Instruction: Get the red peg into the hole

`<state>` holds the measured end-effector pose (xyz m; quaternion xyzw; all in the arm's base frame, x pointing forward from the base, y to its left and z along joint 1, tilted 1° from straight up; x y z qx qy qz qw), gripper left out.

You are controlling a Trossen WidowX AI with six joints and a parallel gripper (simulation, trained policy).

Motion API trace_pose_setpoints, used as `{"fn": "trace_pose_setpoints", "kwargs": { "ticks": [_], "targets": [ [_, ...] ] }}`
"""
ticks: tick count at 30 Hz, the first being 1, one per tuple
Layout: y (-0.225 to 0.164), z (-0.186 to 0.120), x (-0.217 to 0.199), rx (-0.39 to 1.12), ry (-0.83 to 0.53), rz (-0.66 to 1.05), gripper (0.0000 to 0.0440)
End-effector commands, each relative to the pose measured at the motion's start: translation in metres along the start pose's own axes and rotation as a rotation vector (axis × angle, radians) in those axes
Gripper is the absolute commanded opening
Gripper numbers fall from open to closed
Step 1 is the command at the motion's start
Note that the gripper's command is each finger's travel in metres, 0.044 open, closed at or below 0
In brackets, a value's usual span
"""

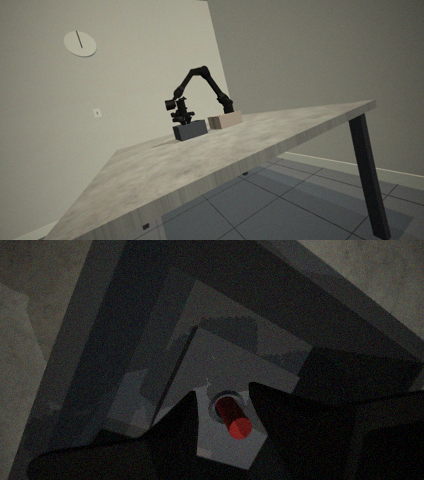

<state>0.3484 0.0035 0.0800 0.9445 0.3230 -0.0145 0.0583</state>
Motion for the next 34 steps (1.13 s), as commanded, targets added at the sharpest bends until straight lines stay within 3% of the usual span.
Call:
{"fn": "trace_pose_setpoints", "kwargs": {
  "ticks": [1, 10, 20, 34],
  "targets": [
    [0.008, -0.003, 0.006, 0.019, 0.011, -0.004, 0.0244],
    [0.032, -0.013, 0.025, 0.067, 0.060, 0.010, 0.0435],
    [0.052, -0.033, 0.057, 0.066, 0.199, 0.002, 0.0440],
    [0.053, -0.034, 0.058, 0.065, 0.206, 0.001, 0.0440]
  ]
}}
Point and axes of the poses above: the point midway between the two fingers, 35 mm back from their tips, its own z axis out along the fingers, its own x axis across the jaws, y = z × x, the point moved 7 cm from there along -z, back along the fingers, and after that the axes turned 6 degrees about z, right-handed, at the moved point
